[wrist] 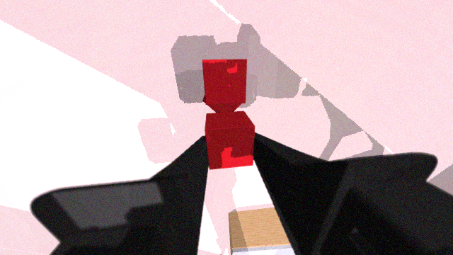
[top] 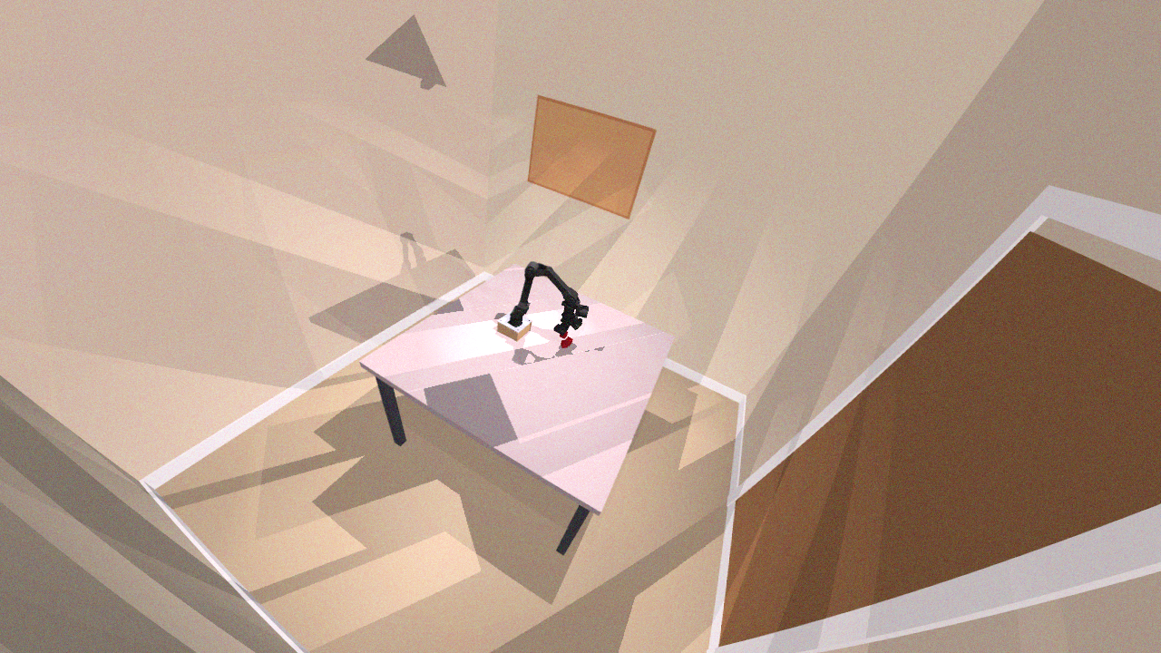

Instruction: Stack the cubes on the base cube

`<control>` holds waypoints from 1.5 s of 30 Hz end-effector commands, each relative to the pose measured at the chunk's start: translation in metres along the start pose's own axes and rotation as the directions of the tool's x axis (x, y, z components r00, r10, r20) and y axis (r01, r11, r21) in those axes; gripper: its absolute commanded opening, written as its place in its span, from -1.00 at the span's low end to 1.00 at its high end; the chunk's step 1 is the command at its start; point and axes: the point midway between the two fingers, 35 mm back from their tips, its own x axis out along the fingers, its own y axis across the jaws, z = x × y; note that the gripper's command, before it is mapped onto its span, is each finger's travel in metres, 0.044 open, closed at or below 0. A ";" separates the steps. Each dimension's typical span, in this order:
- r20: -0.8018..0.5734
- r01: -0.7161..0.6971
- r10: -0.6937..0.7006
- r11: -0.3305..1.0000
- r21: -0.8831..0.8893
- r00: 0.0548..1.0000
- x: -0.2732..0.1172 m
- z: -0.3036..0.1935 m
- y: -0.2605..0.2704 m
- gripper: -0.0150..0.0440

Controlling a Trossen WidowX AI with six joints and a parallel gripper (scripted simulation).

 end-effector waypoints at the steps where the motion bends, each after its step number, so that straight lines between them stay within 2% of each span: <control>1: -0.005 0.008 -0.008 1.000 0.005 1.000 0.010 -0.001 -0.001 -0.14; 8: -0.005 0.008 -0.008 1.000 0.004 1.000 0.027 0.000 -0.001 -0.14; 35: -0.005 0.008 -0.008 1.000 0.004 1.000 0.029 -0.001 -0.001 -0.14; 39: -0.005 0.008 -0.008 1.000 0.004 1.000 0.029 -0.001 -0.001 0.20; 45: -0.005 0.007 -0.007 1.000 0.003 1.000 0.027 -0.001 -0.001 0.20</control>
